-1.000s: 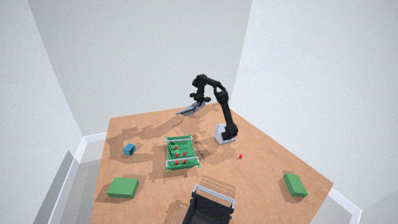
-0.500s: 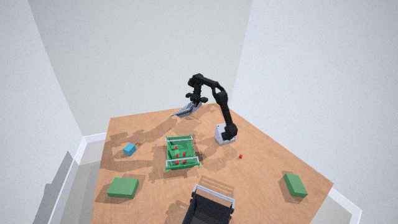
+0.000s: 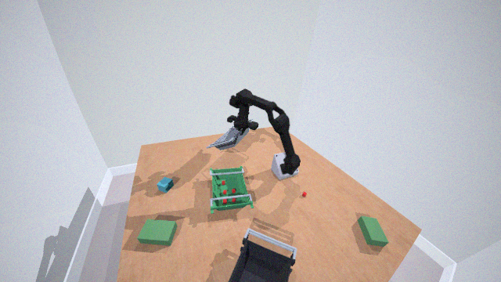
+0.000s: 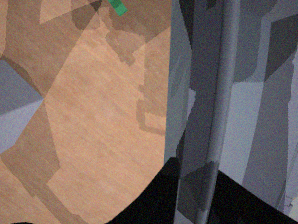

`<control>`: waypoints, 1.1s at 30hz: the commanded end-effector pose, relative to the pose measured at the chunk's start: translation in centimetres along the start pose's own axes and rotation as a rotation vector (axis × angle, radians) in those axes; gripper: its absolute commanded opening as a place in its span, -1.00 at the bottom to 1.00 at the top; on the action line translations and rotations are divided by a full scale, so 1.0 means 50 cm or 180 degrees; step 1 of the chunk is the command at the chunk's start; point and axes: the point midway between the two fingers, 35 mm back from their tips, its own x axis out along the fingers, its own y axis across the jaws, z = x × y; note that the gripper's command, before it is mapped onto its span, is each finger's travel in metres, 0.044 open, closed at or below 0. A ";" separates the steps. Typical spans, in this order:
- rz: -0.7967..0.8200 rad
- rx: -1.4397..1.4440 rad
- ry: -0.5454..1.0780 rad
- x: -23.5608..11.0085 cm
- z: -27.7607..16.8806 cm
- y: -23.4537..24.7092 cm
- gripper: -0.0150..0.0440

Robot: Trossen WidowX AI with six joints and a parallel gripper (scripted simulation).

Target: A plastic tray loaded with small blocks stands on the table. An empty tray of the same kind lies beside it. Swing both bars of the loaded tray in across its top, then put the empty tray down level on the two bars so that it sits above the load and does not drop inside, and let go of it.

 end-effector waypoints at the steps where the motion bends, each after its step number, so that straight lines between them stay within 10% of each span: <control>1: -0.0125 -0.0072 -0.0004 -0.024 0.048 0.001 -0.49; 33: -0.0159 -0.0830 -0.0232 -0.011 0.432 0.120 -0.49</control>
